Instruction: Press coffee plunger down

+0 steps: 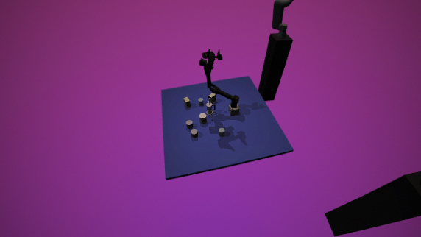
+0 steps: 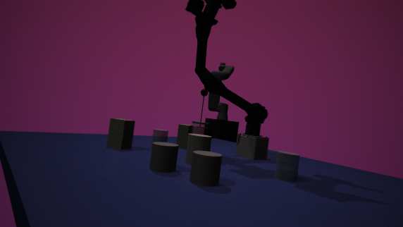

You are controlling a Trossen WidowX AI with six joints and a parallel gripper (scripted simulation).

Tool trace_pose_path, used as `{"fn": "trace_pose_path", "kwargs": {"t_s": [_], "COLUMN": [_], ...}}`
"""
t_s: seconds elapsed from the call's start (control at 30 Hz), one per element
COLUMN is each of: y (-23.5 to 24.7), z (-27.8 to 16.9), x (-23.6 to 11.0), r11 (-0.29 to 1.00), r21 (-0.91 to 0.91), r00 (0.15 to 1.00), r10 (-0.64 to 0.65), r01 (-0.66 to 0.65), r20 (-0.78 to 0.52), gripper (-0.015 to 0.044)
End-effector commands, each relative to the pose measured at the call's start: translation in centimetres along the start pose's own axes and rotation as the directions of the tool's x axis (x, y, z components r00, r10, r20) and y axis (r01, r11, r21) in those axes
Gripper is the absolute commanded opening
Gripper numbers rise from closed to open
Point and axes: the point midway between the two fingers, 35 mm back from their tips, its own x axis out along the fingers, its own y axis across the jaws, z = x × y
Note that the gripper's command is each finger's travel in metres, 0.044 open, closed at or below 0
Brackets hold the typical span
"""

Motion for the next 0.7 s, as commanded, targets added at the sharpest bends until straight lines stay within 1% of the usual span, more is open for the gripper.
{"fn": "trace_pose_path", "kwargs": {"t_s": [0.0, 0.03, 0.2, 0.27, 0.33, 0.47, 0.67], "y": [0.1, 0.5, 2.4, 4.1, 6.7, 12.0, 17.6], "z": [0.0, 0.1, -0.1, 0.1, 0.1, -1.6, -6.2], "x": [0.0, 0.2, 0.9, 1.3, 1.8, 2.7, 2.9], "r11": [1.000, 1.000, 0.998, 0.996, 0.989, 0.962, 0.922], "r21": [-0.003, -0.010, -0.047, -0.078, -0.123, -0.230, -0.327], "r00": [1.000, 1.000, 0.998, 0.995, 0.988, 0.950, 0.854], "r10": [0.002, 0.005, 0.027, 0.043, 0.061, 0.075, 0.009], "r01": [-0.002, -0.005, -0.030, -0.050, -0.079, -0.150, -0.209], "r20": [-0.003, -0.010, -0.052, -0.086, -0.145, -0.303, -0.521], "gripper": [0.0426, 0.0440, 0.0440, 0.0440, 0.0440, 0.0440, 0.0440]}}
